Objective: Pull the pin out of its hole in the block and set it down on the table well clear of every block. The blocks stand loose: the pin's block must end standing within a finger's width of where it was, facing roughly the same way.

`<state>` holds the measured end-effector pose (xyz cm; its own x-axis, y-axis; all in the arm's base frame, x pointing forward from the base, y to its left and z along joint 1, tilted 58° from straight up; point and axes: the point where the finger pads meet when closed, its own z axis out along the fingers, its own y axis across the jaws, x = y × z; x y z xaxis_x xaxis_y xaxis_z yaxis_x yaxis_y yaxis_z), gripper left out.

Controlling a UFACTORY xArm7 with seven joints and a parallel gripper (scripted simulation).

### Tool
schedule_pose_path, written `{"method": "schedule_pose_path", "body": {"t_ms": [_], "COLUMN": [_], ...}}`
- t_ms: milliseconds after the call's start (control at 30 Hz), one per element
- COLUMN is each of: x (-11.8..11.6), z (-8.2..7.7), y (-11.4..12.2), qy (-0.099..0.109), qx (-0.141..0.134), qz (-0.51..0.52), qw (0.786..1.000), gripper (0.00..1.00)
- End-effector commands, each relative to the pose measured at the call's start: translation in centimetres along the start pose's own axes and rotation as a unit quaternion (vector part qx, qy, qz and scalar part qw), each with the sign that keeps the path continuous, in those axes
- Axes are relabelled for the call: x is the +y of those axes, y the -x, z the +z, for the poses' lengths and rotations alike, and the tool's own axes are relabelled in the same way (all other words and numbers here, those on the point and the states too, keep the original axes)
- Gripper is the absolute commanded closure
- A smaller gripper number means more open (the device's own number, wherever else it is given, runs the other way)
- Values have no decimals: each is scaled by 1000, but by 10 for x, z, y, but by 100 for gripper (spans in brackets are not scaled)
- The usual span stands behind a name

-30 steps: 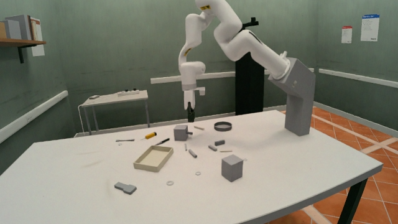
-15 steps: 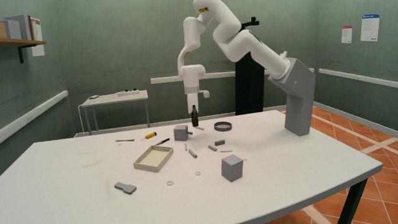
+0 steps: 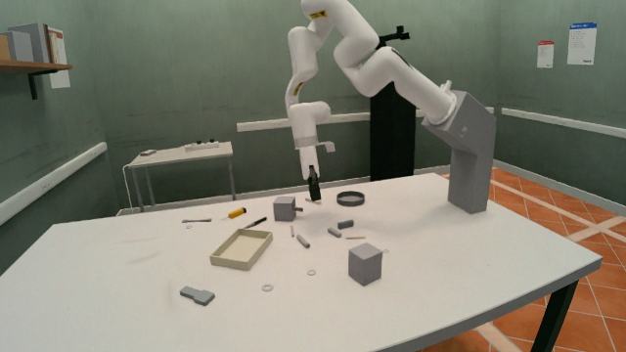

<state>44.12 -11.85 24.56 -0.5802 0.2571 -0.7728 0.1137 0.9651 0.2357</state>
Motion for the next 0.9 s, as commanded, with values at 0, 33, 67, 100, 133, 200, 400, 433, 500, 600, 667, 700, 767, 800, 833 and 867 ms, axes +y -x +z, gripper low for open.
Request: {"method": "schedule_pose_path", "body": {"t_ms": [0, 33, 67, 100, 133, 200, 400, 433, 500, 600, 667, 700, 767, 800, 833, 867], "x": [-10, -12, -14, -14, -14, -17, -45, -45, -47, -61, -67, -68, -67, -67, -66, -63], "z": [5, 6, 7, 7, 7, 8, 12, 12, 11, 0, -5, -5, -6, -6, -7, -10], "y": [5, 5, 6, 6, 6, 8, 22, 23, 25, 39, 44, 45, 45, 45, 46, 48], "qy": [-5, -8, -9, -9, -10, -12, -38, -38, -41, -61, -69, -69, -70, -70, -71, -72], "qx": [8, 7, 6, 6, 6, 4, -12, -13, -17, -43, -54, -55, -55, -55, -58, -64], "qz": [10, 13, 15, 15, 16, 21, 69, 70, 74, 99, 111, 111, 111, 111, 107, 99], "qw": [1000, 1000, 1000, 1000, 1000, 1000, 997, 997, 996, 992, 990, 990, 990, 990, 990, 990], "gripper": [53, 53, 53, 53, 53, 53, 53, 53, 53, 53, 53, 53, 53, 53, 53, 53]}}
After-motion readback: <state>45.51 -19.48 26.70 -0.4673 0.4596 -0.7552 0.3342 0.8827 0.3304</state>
